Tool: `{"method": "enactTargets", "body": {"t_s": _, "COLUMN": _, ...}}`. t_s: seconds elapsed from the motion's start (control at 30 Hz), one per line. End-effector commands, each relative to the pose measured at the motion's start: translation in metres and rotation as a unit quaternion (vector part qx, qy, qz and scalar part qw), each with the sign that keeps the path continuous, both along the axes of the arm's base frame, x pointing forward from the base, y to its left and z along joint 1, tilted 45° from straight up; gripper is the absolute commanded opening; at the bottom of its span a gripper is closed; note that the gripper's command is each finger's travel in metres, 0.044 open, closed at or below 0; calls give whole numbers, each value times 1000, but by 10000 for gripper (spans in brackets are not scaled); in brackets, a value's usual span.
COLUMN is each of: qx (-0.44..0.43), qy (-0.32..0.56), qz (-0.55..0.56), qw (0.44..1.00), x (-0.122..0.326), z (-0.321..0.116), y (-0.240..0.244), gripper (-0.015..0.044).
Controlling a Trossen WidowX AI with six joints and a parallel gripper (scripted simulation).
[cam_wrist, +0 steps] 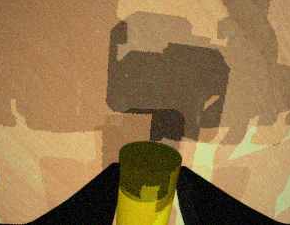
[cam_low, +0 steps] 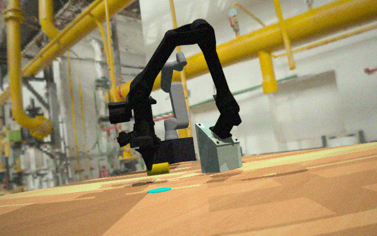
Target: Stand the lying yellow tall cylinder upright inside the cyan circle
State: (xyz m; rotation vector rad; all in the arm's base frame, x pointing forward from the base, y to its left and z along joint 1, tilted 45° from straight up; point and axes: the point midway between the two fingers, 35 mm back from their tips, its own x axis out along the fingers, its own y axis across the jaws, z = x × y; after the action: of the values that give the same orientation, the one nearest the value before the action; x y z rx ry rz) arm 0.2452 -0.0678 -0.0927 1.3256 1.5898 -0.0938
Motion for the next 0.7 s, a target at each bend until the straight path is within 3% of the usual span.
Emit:
{"method": "enactTargets", "body": {"t_s": 0.0, "qx": -7, "qy": -6, "qz": 2, "qw": 1000, "x": 2, "z": 10, "y": -11, "gripper": 105}}
{"method": "enactTargets", "body": {"t_s": 0.67, "qx": -6, "qy": -6, "qz": 2, "qw": 1000, "x": -9, "z": 56, "y": -53, "gripper": 105}}
